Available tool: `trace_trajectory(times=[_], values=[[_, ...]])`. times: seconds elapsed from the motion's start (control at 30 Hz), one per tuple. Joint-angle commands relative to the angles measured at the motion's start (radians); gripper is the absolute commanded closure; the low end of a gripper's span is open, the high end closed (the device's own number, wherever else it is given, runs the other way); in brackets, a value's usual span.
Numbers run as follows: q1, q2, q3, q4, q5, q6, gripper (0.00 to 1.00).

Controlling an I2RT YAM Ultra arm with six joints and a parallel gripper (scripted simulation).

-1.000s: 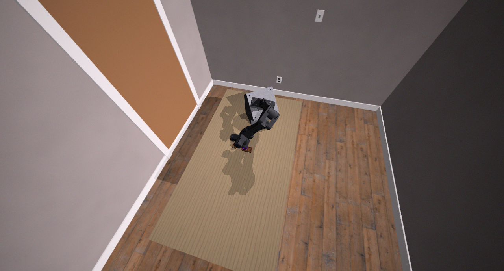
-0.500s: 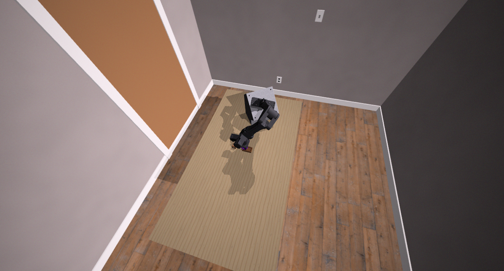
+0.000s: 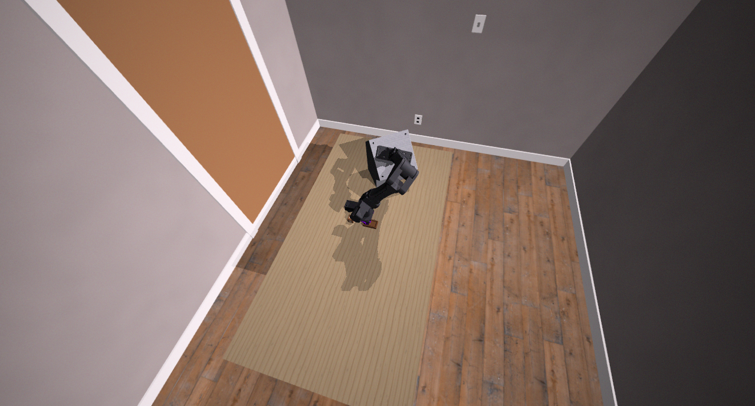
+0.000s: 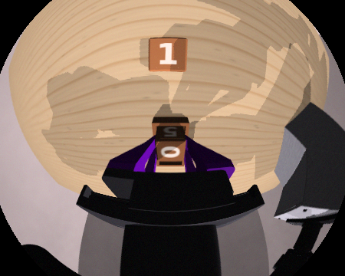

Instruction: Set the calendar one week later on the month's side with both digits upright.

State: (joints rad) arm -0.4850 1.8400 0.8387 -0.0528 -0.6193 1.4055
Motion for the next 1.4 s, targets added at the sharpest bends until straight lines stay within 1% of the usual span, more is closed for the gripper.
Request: trace_trajectory(times=[0.0,0.47,0.5,0.57,0.6,0.67,0.7,0.77,0.8,0.93,0.97,1.37], values=[[-0.004,-0.005,0.003,0.001,0.010,0.002,0.73],[-0.004,-0.005,0.003,0.001,0.010,0.002,0.73],[-0.004,-0.005,0.003,0.001,0.010,0.002,0.69],[-0.004,-0.005,0.003,0.001,0.010,0.002,0.69],[-0.004,-0.005,0.003,0.001,0.010,0.002,0.65],[-0.004,-0.005,0.003,0.001,0.010,0.002,0.65],[-0.004,-0.005,0.003,0.001,0.010,0.002,0.61],[-0.004,-0.005,0.003,0.001,0.010,0.002,0.61],[-0.004,-0.005,0.003,0.001,0.010,0.002,0.57],[-0.004,-0.005,0.003,0.001,0.010,0.002,0.57],[-0.004,-0.005,0.003,0.001,0.010,0.002,0.53],[-0.007,-0.010,0.002,-0.006,0.008,-0.002,0.53]])
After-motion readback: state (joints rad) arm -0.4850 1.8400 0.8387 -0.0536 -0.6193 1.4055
